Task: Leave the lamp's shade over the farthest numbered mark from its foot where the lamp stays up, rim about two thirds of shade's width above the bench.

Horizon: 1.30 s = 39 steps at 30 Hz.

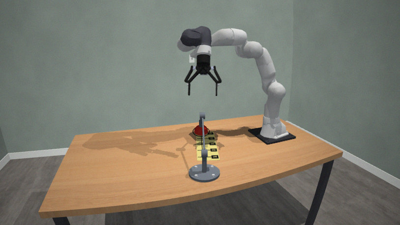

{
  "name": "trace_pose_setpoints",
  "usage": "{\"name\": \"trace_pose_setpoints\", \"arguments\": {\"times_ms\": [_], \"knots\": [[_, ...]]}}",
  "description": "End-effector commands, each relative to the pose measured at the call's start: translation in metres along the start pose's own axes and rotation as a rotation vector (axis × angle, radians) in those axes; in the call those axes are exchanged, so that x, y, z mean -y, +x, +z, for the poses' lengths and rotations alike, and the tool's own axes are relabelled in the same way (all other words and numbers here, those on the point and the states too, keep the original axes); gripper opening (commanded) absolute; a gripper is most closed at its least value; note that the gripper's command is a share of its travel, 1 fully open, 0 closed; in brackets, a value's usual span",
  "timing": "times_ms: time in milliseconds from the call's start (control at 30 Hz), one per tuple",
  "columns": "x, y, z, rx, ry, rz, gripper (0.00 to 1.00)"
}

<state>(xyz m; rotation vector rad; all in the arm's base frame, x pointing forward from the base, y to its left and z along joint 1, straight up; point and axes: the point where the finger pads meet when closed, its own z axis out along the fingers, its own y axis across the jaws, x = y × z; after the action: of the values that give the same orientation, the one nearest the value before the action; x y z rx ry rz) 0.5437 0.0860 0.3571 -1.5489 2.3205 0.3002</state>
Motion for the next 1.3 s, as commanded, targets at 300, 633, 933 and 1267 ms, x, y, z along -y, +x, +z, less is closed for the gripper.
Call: {"name": "trace_pose_setpoints", "arguments": {"times_ms": [300,633,933,1267], "knots": [[-0.0001,0.0001,0.0002,-0.197,-0.011,-0.043,1.00],[-0.0003,0.0003,0.0004,-0.197,-0.011,-0.051,1.00],[-0.0006,0.0005,0.0008,-0.197,-0.010,-0.069,1.00],[-0.0009,0.0040,0.0085,-0.197,-0.011,-0.074,1.00]]}}
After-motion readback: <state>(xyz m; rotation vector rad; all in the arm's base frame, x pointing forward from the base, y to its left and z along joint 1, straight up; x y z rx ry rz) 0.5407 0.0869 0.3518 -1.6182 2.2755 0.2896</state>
